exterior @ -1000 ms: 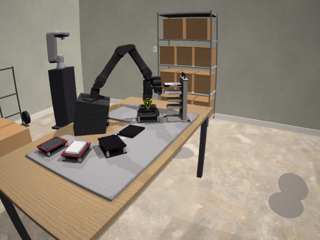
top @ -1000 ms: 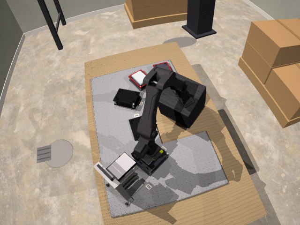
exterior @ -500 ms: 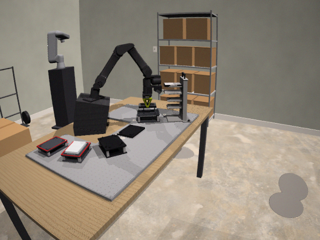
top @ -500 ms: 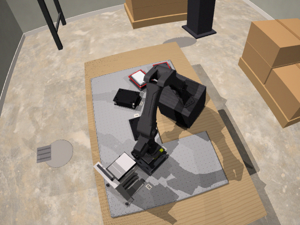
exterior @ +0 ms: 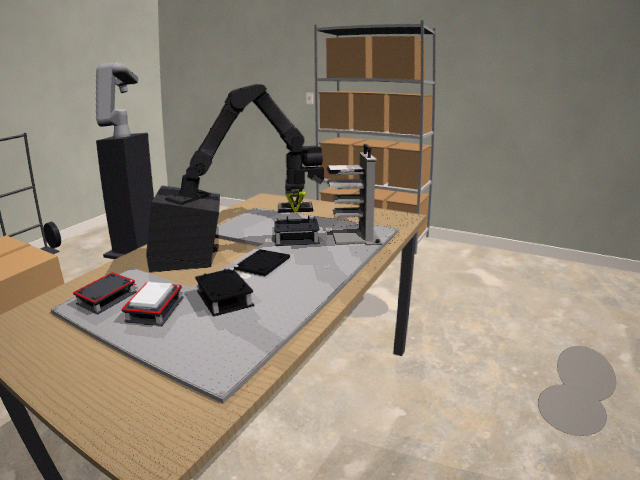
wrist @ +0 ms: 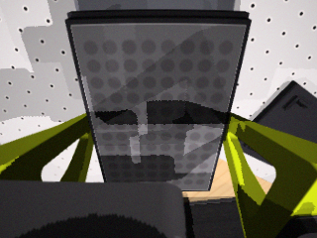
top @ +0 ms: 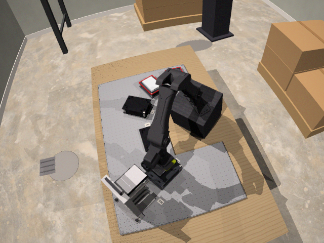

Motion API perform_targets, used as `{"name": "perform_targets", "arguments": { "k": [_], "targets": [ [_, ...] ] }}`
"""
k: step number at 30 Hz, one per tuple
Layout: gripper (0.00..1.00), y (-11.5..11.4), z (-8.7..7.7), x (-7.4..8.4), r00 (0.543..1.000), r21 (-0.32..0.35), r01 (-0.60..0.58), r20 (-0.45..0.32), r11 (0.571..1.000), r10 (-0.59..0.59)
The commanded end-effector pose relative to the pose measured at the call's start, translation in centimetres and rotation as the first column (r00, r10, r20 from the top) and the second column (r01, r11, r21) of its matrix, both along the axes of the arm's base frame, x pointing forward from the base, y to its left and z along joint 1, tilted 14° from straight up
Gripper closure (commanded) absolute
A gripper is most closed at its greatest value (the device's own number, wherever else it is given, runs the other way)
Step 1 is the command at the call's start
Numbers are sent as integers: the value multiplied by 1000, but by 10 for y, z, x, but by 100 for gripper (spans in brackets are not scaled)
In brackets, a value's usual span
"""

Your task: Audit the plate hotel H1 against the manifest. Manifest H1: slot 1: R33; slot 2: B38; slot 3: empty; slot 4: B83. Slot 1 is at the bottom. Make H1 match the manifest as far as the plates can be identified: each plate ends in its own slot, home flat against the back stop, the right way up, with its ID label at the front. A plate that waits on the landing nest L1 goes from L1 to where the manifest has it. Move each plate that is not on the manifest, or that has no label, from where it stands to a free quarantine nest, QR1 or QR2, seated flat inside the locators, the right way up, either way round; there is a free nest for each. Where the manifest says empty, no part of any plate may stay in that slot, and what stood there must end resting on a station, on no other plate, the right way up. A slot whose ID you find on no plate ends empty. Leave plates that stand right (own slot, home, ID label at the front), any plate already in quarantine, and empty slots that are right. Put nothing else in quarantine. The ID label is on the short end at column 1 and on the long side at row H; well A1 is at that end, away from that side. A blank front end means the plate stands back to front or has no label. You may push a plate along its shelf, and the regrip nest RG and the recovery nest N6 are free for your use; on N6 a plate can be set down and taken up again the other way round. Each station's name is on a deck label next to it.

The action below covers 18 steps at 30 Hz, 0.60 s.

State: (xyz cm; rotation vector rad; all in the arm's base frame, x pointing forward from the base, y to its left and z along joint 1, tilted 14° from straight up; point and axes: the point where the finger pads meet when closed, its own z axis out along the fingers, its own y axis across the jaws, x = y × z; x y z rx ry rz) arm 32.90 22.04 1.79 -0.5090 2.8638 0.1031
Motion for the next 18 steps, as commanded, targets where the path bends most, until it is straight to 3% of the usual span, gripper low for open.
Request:
{"name": "perform_targets", "arguments": {
  "k": [1,8,18],
  "targets": [
    [14,10,22,4,999,24,-10,34,1000,9],
    [14,9,28,2,999,24,-9,34,1000,9],
    [14,4,54,-3,999,24,-5,35,1000,4]
  ]
}}
